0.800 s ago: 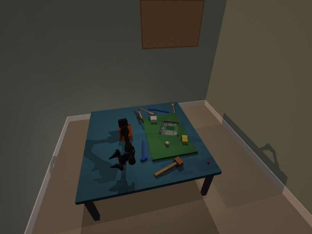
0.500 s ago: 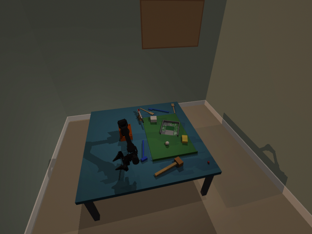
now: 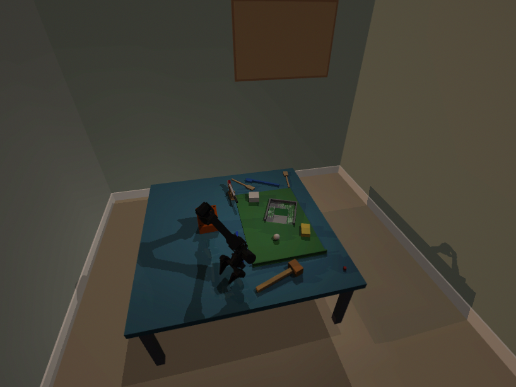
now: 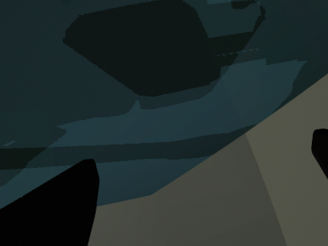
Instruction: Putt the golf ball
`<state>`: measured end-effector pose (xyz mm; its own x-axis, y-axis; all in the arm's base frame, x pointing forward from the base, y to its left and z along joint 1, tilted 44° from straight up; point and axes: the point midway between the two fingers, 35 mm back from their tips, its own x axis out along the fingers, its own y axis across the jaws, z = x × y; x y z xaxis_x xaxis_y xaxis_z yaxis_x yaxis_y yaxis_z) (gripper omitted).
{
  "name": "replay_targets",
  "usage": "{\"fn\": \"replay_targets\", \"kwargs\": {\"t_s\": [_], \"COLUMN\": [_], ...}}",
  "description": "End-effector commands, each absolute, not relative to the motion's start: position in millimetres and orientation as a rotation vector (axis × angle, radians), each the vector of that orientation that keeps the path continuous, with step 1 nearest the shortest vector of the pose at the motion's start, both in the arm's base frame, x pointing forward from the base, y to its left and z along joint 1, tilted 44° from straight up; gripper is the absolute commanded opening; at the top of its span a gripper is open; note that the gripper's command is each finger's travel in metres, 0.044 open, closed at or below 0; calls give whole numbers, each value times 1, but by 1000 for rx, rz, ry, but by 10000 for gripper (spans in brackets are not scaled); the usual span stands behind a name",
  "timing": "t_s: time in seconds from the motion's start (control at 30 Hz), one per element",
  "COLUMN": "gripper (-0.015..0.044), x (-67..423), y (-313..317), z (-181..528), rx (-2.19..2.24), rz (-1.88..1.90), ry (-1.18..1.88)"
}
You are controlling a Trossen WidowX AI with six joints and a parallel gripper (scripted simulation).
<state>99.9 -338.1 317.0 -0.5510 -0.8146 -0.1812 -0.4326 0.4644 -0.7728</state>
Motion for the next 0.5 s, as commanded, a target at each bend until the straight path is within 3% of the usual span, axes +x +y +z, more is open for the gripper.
{"fn": "replay_targets", "kwargs": {"t_s": [0.0, 0.17, 0.47], "gripper": [440, 440, 440], "x": [150, 219, 299], "y": [-331, -306, -257], "z": [300, 279, 244], "rx": [-1118, -1195, -1315], "rz": [-877, -789, -539], "ry": [2004, 1768, 1584]}}
